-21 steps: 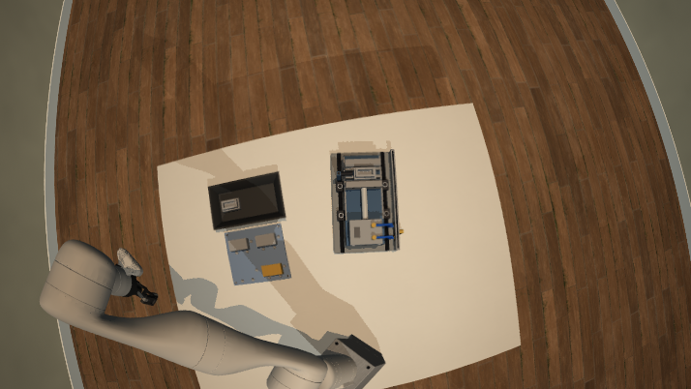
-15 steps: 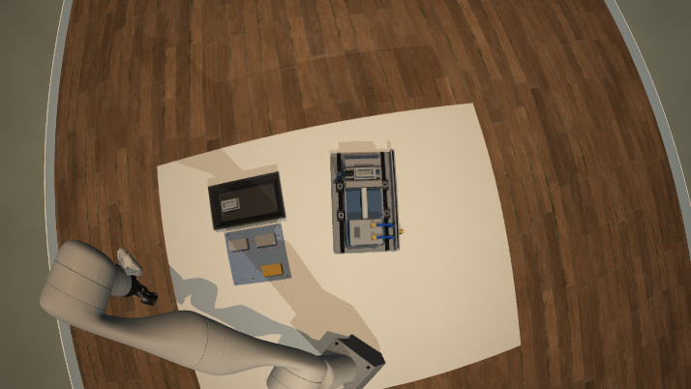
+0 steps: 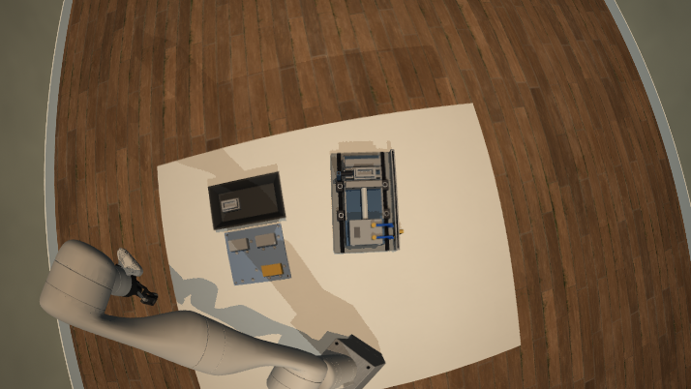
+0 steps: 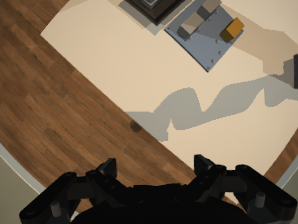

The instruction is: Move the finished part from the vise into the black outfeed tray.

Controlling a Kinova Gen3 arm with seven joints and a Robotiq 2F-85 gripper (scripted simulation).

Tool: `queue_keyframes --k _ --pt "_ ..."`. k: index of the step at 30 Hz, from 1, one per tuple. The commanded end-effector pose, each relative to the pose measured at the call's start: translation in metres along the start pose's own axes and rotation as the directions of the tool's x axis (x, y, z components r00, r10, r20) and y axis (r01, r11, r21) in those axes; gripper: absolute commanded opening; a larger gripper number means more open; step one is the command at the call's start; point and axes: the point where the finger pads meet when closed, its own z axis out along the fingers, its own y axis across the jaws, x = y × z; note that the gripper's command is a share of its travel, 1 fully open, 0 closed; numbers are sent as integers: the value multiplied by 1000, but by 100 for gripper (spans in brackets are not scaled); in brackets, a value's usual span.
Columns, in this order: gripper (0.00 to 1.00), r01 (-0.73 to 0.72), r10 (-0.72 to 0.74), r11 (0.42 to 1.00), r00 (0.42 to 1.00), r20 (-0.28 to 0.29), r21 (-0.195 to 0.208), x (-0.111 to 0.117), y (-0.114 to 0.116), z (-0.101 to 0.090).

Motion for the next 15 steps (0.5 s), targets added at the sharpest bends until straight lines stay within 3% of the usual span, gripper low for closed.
queue_keyframes --k 1,6,11,13,15 --pt "100 0 0 1000 1000 1 1 3 -1 0" --pt "100 -15 15 1000 1000 3 -2 13 -3 3" --pt "100 -47 47 999 999 -4 -7 42 -8 8" --pt "100 -47 47 999 999 -4 -7 42 -8 8" --pt "100 -63 63 998 998 -12 -9 61 -10 10"
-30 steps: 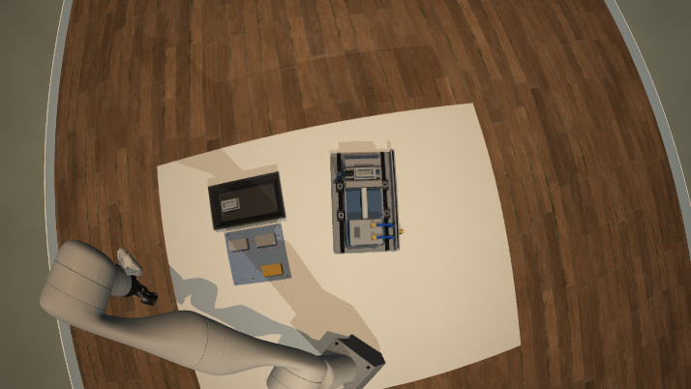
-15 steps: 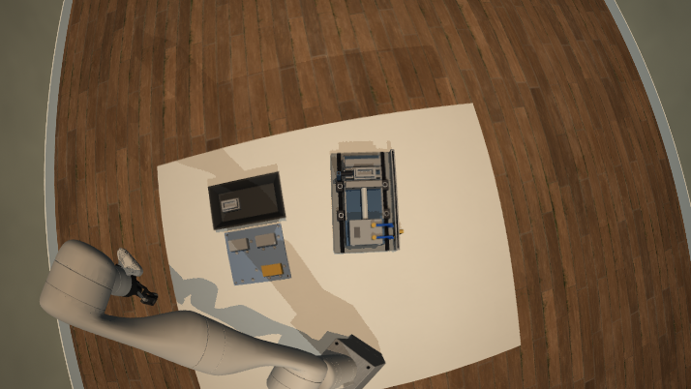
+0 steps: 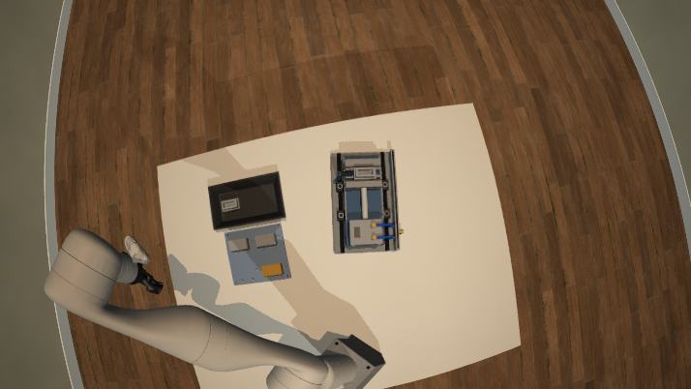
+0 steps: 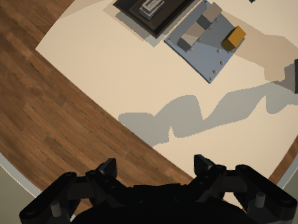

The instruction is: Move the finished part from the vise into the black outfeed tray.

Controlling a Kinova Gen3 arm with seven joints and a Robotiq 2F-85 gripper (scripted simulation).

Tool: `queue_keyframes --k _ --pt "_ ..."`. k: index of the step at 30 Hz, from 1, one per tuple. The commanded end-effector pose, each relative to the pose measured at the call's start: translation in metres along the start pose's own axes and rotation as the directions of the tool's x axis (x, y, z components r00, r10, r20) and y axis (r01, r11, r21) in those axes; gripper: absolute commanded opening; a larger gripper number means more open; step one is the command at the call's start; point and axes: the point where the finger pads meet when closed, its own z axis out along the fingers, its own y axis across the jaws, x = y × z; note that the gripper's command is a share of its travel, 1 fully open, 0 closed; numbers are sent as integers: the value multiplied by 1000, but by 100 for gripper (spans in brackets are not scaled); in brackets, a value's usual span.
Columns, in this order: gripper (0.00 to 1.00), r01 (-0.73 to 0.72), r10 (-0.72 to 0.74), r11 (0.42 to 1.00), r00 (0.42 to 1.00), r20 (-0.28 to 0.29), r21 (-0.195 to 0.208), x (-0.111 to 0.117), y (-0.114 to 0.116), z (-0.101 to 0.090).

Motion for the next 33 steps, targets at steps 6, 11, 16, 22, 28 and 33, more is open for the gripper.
queue_keyframes --k 6,11,16,22,28,33 --pt "100 -86 86 996 996 -17 -7 77 -10 11" --pt "100 -131 130 991 991 -27 -11 119 -10 15" --pt "100 -156 155 988 987 -30 -10 141 -9 16" --pt "100 -214 214 977 976 -36 -9 191 -4 20" --pt "100 -277 277 961 960 -41 -10 244 8 21" --pt "100 -314 313 949 949 -43 -9 263 13 22"
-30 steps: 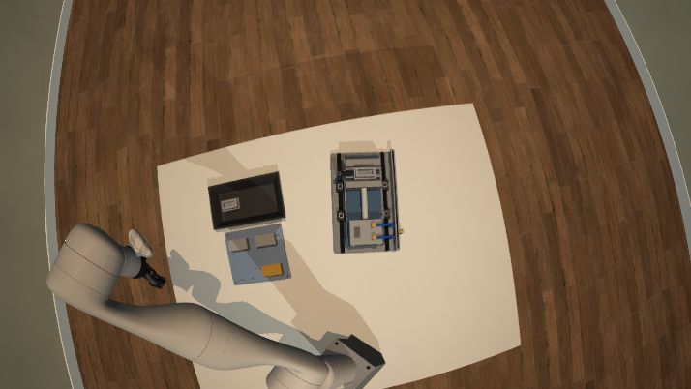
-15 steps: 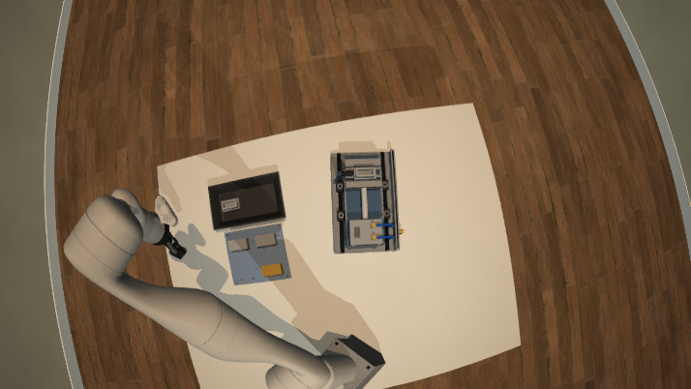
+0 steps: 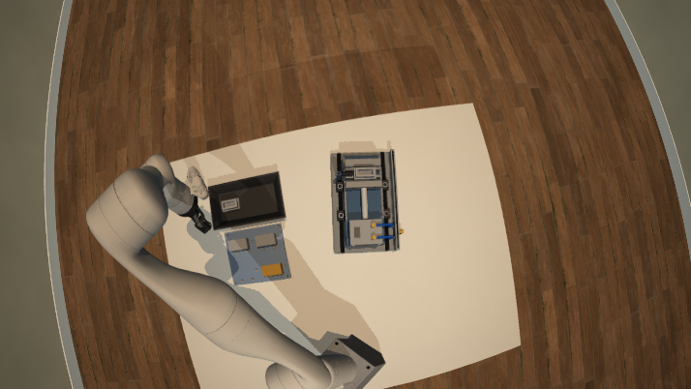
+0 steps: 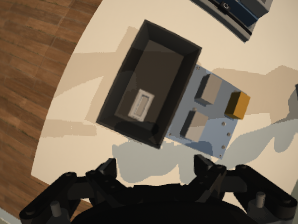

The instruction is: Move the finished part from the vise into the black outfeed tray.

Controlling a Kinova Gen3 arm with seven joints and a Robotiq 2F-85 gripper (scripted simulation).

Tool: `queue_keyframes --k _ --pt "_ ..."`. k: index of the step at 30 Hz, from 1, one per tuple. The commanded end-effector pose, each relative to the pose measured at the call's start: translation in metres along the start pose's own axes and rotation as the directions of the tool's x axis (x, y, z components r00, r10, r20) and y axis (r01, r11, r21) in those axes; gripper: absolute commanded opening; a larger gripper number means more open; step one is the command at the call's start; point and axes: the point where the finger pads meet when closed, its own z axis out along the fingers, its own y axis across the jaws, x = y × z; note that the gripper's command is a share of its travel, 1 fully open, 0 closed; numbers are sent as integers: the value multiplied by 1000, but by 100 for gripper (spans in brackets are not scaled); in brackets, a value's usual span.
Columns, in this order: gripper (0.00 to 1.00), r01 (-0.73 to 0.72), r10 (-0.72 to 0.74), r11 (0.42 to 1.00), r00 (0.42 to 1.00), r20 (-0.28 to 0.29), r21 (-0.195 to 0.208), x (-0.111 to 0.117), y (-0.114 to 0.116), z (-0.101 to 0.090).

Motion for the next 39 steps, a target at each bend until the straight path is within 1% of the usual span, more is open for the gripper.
queue_keyframes --k 1,6,10,11,13,16,17,18,19,20,21,24,25,26,28,29,30,31,33,34,35,36,37,38,39 --pt "100 -52 52 999 999 -2 -5 38 1 3" --pt "100 -102 102 995 995 -2 7 79 0 4" --pt "100 -141 141 990 990 -3 4 111 6 4" --pt "100 -146 146 989 989 -3 3 115 7 4" --pt "100 -169 169 986 986 -3 12 134 9 4" --pt "100 -169 169 986 986 -3 10 134 9 4" --pt "100 -193 193 981 981 -2 12 153 14 4" --pt "100 -207 207 978 978 -2 18 165 15 4" --pt "100 -216 216 976 976 -2 22 172 16 4" --pt "100 -216 216 976 976 -2 22 172 16 4" --pt "100 -235 235 972 972 -2 22 187 22 3" --pt "100 -261 261 965 965 -1 24 208 29 3" --pt "100 -261 261 965 965 -1 21 207 30 3" --pt "100 -282 282 959 959 0 30 225 34 2" --pt "100 -300 300 953 954 1 38 239 39 1" --pt "100 -304 305 952 953 1 39 243 40 1" --pt "100 -304 305 952 953 1 30 242 42 1" --pt "100 -325 325 945 946 3 36 258 49 0" --pt "100 -325 325 945 946 3 36 258 49 0" --pt "100 -345 346 937 938 3 47 274 55 -1" --pt "100 -358 358 932 934 4 52 284 59 -2" --pt "100 -365 365 930 931 4 54 289 62 -2" --pt "100 -365 365 930 931 5 51 289 62 -2" --pt "100 -383 384 922 923 6 54 303 71 -3" --pt "100 -393 394 917 919 6 60 311 74 -4"
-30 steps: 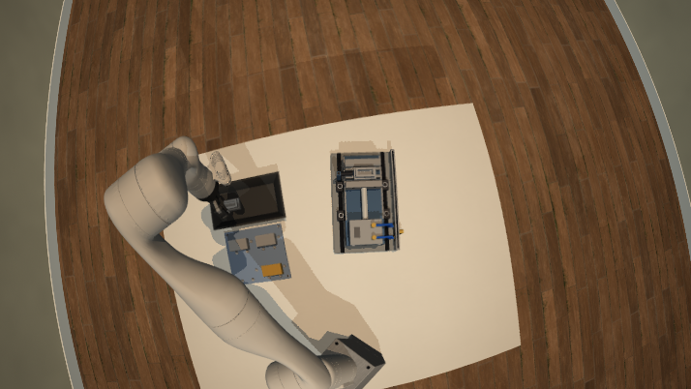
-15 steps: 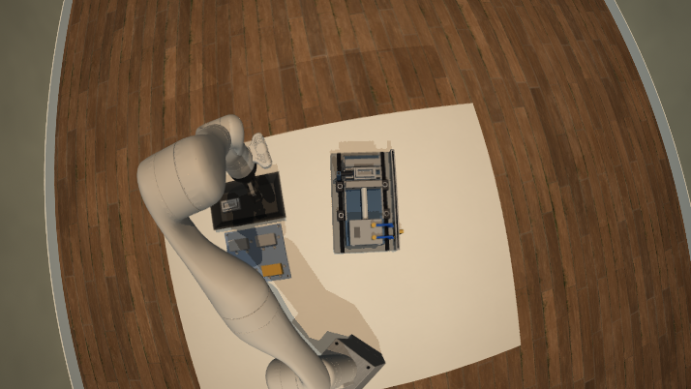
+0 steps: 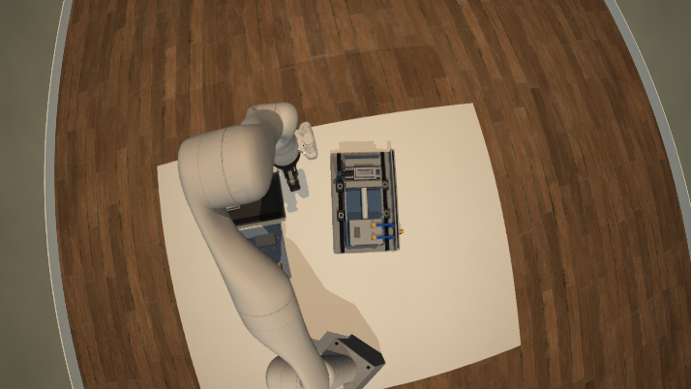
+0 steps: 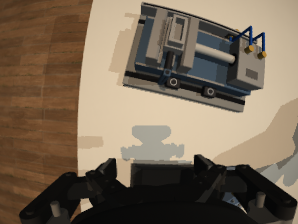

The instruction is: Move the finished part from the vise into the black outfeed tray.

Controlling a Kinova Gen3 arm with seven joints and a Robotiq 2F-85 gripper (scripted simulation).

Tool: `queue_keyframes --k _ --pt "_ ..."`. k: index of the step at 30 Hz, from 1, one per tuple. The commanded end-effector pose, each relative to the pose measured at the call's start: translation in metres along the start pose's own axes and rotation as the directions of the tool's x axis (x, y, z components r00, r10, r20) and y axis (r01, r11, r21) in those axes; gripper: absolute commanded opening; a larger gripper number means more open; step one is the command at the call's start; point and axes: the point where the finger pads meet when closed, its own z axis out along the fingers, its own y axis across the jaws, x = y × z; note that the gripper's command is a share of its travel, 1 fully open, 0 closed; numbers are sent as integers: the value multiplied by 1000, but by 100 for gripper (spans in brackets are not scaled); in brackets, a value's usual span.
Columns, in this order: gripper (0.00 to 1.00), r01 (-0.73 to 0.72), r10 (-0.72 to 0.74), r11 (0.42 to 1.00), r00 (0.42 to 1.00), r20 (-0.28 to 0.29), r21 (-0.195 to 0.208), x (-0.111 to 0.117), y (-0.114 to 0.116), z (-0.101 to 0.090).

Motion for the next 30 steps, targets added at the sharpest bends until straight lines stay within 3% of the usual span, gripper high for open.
queue_keyframes --k 1,2,5,17,18,29,30 --pt "100 -55 55 998 998 0 17 41 3 -3" --pt "100 -55 55 998 998 0 16 41 4 -3" --pt "100 -92 92 995 996 1 28 70 9 -6" --pt "100 -92 92 996 996 3 20 69 12 -6" --pt "100 -109 109 994 994 2 31 83 13 -7" --pt "100 -109 109 994 994 2 31 83 13 -7" --pt "100 -125 125 991 992 2 39 95 16 -9"
